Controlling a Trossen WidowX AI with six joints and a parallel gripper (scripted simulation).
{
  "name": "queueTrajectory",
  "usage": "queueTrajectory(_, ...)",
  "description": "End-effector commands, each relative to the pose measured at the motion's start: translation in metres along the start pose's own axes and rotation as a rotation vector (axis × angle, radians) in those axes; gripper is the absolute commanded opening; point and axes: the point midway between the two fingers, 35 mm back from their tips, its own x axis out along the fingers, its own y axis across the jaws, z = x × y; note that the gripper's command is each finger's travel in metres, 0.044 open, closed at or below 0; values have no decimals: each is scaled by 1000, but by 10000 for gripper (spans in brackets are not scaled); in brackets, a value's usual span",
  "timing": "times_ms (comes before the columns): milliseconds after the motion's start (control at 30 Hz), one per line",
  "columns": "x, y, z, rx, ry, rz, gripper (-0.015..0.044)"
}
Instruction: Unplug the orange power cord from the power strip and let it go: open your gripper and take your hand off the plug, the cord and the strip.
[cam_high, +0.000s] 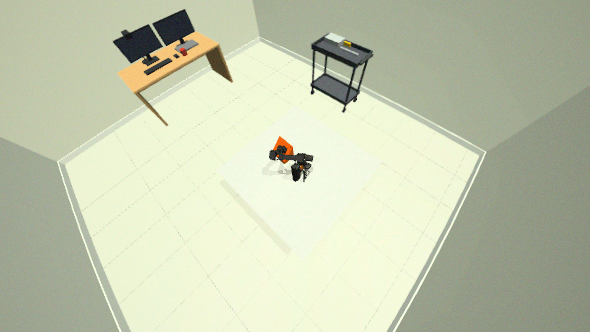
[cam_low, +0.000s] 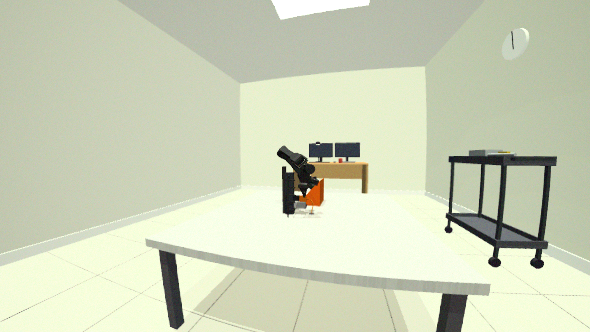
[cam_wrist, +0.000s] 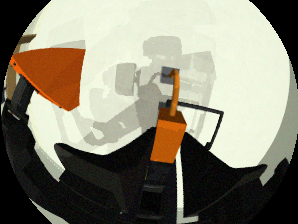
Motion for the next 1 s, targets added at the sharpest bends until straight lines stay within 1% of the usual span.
queueTrajectory(0, -1, -1, 16, -8, -23, -1, 0)
queueTrajectory(733, -6, 0, 52, -10, -24, 0, 0)
queueTrajectory(767, -4, 0, 43, -9, -22, 0, 26)
queueTrajectory(933, -4, 0, 43, -9, -22, 0, 157)
queueTrajectory(967, -4, 0, 43, -9, -22, 0, 160)
